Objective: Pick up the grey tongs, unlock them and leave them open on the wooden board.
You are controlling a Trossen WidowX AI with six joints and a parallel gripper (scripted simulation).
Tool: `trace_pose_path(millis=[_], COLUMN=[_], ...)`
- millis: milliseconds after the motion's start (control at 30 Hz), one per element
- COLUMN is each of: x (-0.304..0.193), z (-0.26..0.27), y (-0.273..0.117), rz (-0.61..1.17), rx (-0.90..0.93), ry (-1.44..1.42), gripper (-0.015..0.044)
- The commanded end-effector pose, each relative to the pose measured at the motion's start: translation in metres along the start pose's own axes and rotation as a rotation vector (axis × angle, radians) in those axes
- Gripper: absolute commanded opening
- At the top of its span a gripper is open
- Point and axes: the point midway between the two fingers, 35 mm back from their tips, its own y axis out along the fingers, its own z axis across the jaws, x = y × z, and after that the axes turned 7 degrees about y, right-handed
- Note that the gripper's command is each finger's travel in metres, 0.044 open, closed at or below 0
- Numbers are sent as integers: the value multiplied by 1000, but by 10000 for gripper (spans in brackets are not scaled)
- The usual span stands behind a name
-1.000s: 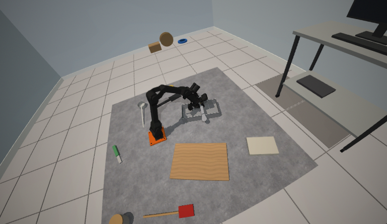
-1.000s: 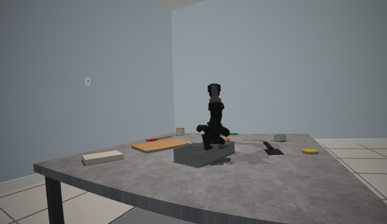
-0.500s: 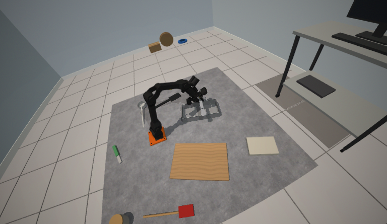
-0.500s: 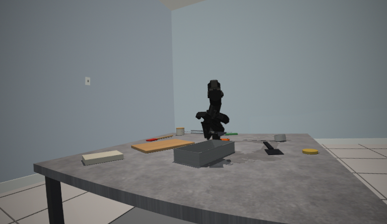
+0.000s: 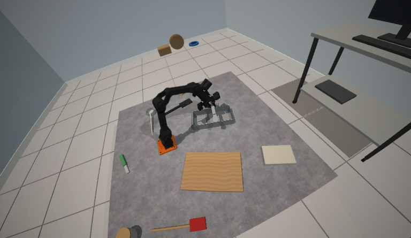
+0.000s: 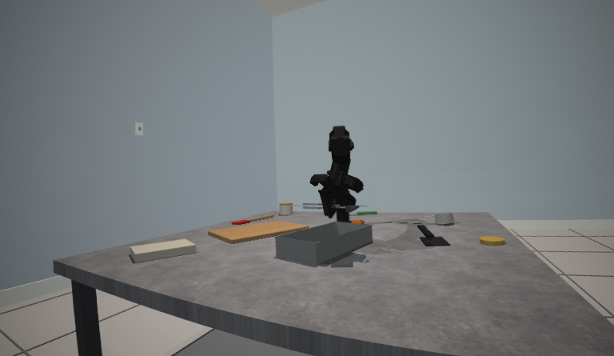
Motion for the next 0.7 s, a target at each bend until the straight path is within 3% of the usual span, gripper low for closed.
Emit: trace_pose_path(millis=[0, 667], x=[3, 8], z=[-3, -1], y=[1, 3], rz=[2, 54], rx=[35, 271], ry=[23, 136], gripper=[-150, -150])
